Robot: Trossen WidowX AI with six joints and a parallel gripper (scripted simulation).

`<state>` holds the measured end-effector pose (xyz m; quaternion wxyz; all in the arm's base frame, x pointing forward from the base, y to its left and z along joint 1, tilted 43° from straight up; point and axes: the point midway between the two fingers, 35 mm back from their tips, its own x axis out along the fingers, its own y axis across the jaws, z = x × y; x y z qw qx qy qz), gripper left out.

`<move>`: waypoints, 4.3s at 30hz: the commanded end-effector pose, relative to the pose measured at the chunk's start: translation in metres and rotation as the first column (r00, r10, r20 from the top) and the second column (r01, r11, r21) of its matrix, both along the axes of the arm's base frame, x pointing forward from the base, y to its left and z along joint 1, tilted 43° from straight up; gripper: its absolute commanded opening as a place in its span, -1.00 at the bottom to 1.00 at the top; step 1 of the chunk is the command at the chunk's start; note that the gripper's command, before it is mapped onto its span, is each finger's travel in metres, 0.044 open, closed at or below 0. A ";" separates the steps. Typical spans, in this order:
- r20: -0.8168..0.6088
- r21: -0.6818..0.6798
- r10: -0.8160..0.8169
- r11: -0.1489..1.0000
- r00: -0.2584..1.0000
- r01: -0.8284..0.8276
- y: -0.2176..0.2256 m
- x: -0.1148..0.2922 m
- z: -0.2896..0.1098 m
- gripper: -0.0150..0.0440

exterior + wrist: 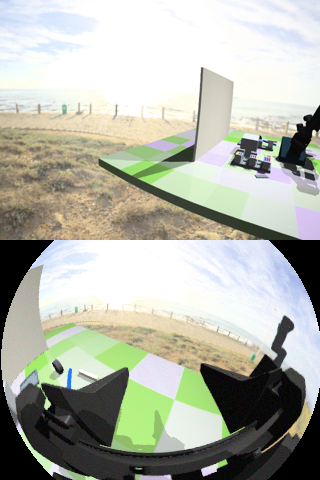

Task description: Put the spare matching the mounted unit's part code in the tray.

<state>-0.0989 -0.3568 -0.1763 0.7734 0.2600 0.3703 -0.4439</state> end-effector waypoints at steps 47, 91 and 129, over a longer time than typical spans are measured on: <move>0.273 0.400 0.806 0.401 0.525 -0.824 0.101 0.428 0.190 1.00; 0.315 0.272 0.903 -0.379 -0.290 -0.885 0.371 0.397 0.377 1.00; 0.014 -0.127 0.465 -0.877 -0.885 -0.463 0.487 0.261 0.376 0.53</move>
